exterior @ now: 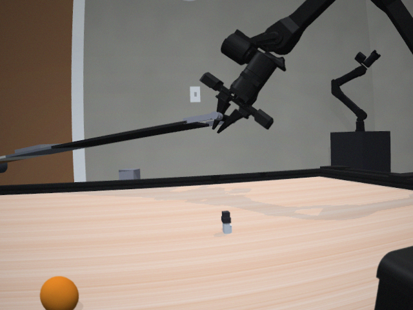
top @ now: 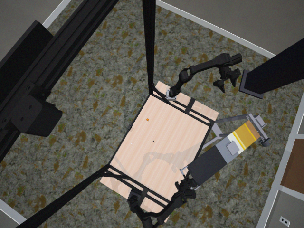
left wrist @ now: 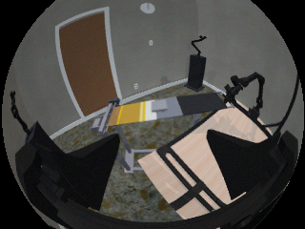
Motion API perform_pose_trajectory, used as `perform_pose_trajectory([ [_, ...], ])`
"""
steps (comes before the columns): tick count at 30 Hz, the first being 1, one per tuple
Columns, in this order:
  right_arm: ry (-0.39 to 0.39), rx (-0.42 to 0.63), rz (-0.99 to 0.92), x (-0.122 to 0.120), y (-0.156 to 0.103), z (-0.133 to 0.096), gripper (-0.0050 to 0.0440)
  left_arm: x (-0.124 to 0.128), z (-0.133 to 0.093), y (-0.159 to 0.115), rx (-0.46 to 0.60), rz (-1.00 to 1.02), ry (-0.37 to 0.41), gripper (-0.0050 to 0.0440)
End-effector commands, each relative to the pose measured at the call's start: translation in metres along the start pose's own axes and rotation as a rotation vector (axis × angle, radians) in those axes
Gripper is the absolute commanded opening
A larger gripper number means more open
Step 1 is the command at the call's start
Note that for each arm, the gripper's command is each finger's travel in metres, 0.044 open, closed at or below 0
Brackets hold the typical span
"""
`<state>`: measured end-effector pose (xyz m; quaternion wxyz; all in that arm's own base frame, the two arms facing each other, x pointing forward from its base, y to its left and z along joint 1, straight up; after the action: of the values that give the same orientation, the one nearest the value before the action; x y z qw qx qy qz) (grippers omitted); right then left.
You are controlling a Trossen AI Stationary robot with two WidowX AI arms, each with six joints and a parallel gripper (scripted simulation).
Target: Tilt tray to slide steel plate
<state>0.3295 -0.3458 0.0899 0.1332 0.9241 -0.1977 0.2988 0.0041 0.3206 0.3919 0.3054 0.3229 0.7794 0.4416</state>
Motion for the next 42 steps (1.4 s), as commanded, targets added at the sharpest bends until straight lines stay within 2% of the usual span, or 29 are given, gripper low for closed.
perform_pose_trajectory([
  [1,0.032,-0.007,0.0,0.012,0.004,-0.016,0.0,0.0,0.0,0.0,-0.002,0.003,0.0,0.044],
  [13,0.04,-0.009,0.0,0.014,0.004,-0.018,0.0,0.0,0.0,0.0,-0.002,0.003,0.0,0.044],
  [27,0.017,-0.004,0.0,0.001,0.001,-0.004,0.0,0.0,0.0,0.0,-0.002,0.003,0.0,0.044],
  [32,-0.007,0.001,0.0,-0.051,-0.01,0.054,0.0,0.0,0.0,0.0,-0.002,0.003,0.0,0.044],
  [36,-0.046,0.009,0.0,-0.047,-0.009,0.051,0.0,0.0,0.0,0.0,-0.002,0.003,0.0,0.044],
  [42,-0.041,0.008,0.0,-0.037,-0.007,0.04,0.0,0.0,0.0,0.0,-0.002,0.003,0.0,0.044],
])
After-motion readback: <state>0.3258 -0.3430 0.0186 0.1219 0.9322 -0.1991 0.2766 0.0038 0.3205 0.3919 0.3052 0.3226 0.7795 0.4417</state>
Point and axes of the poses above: on each arm, the point midway between the two fingers, 35 mm back from their tips, its own z axis out along the fingers, its own x axis across the jaws, y = z × x, the point moved 4 cm from there along -z, back along the fingers, and after that the axes turned 12 degrees about -z, right-handed, at the moved point
